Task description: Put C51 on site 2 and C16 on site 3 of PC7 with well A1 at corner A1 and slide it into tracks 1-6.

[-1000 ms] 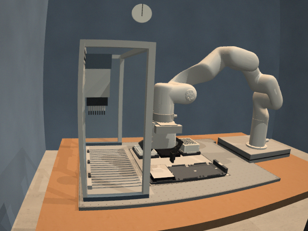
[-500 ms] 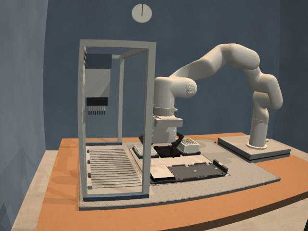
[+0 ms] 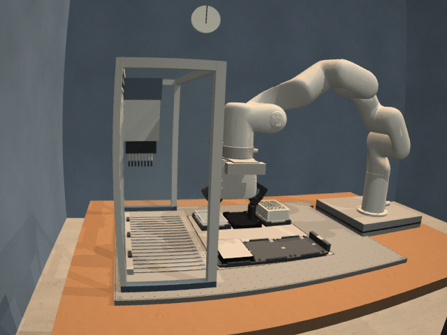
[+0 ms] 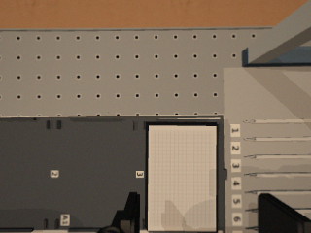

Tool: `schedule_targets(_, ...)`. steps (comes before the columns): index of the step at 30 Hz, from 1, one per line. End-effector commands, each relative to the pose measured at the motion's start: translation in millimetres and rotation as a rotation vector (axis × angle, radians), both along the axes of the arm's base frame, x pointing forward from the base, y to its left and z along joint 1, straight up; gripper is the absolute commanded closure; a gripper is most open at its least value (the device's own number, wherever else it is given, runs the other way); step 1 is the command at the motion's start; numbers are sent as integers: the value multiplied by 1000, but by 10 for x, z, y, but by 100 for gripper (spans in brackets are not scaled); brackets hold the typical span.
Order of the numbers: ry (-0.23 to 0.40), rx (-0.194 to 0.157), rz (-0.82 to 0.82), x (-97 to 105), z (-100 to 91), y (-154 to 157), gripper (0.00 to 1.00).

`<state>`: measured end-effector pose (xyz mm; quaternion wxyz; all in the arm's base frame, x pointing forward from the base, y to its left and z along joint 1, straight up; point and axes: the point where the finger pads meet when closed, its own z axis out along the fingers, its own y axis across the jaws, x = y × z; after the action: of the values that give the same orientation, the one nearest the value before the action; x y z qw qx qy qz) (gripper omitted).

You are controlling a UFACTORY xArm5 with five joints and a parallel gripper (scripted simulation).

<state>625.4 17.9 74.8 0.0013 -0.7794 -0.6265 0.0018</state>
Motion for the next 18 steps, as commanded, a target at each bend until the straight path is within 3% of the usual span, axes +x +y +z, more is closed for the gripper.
schedule_targets(1, -5, 0, 0, 15, 97, 0, 0)
schedule_targets(18, -5, 0, 0, 15, 294, 0, 0)
